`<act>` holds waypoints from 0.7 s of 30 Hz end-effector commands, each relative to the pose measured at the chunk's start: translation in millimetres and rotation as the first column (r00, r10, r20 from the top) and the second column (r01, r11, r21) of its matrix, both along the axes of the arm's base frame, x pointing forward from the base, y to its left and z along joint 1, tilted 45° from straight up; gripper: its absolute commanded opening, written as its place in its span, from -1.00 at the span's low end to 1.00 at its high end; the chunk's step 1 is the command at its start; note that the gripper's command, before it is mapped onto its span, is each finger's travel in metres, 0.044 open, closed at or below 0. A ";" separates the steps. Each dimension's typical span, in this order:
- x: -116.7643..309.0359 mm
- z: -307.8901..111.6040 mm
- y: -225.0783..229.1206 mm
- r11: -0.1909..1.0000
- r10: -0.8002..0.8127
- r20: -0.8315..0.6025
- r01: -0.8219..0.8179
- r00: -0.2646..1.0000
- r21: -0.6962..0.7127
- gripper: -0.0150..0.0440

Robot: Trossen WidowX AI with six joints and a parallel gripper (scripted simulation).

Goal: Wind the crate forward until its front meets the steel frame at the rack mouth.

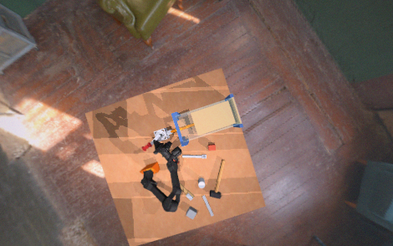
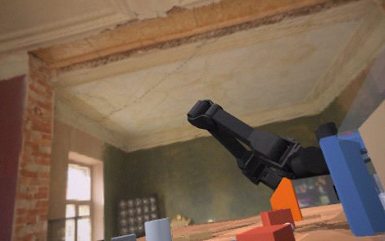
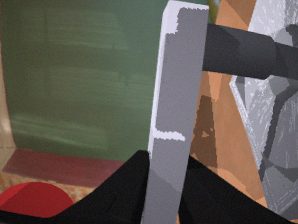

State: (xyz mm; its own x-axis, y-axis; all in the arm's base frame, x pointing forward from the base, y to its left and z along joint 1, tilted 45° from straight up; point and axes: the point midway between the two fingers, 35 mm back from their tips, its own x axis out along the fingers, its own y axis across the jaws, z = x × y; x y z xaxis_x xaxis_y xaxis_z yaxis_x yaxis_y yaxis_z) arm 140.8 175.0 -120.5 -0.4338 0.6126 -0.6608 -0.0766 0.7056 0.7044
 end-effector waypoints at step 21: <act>-0.3 -2.6 -2.4 1.000 -0.001 0.000 0.001 1.000 0.005 -0.49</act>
State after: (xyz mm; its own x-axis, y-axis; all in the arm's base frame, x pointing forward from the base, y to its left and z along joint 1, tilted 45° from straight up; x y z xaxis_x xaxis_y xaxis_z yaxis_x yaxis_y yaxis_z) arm 140.9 172.6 -122.6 -0.4317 0.6132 -0.6615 -0.0757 0.7062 0.7040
